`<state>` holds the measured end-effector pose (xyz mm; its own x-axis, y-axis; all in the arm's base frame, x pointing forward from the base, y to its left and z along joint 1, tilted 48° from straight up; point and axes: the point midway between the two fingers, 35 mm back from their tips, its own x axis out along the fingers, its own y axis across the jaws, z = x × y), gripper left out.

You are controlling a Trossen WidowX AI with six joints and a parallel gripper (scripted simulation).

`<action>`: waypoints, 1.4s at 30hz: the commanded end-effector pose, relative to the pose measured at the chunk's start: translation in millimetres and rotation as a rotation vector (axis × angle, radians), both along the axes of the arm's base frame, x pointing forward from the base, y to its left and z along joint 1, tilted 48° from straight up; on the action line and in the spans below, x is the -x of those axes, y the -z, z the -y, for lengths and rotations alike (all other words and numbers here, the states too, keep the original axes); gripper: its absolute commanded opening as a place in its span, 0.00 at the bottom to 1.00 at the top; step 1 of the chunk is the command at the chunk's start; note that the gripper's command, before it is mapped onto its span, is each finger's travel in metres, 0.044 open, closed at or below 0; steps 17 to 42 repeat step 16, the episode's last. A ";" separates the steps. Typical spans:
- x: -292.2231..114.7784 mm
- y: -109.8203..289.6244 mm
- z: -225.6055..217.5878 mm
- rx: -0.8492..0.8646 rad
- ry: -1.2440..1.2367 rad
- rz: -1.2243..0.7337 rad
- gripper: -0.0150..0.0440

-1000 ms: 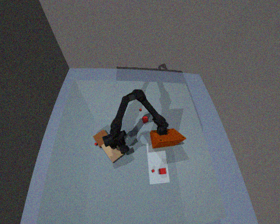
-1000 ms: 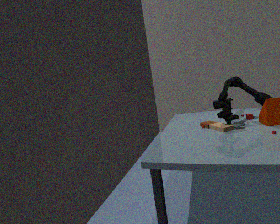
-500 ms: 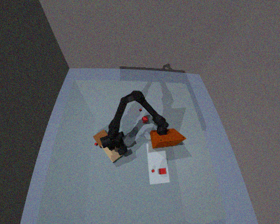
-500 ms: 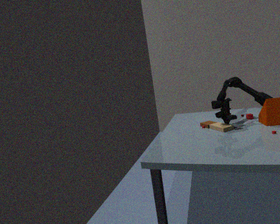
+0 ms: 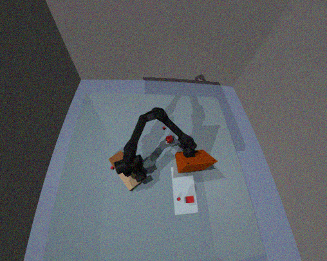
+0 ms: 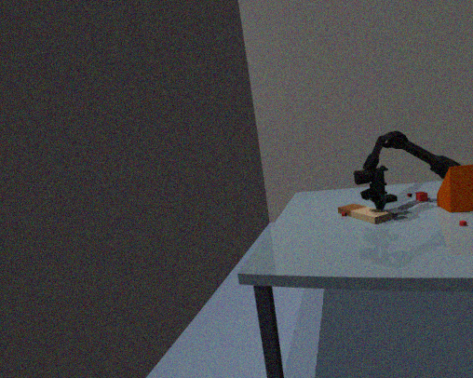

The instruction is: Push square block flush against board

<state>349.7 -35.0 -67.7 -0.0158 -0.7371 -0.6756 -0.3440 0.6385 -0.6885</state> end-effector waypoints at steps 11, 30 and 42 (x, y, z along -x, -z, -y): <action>9.5 -4.8 2.4 -0.001 -0.001 0.016 0.25; 17.0 -6.4 4.0 -0.001 -0.001 0.016 0.25; 17.0 -6.4 4.0 -0.001 -0.001 0.016 0.25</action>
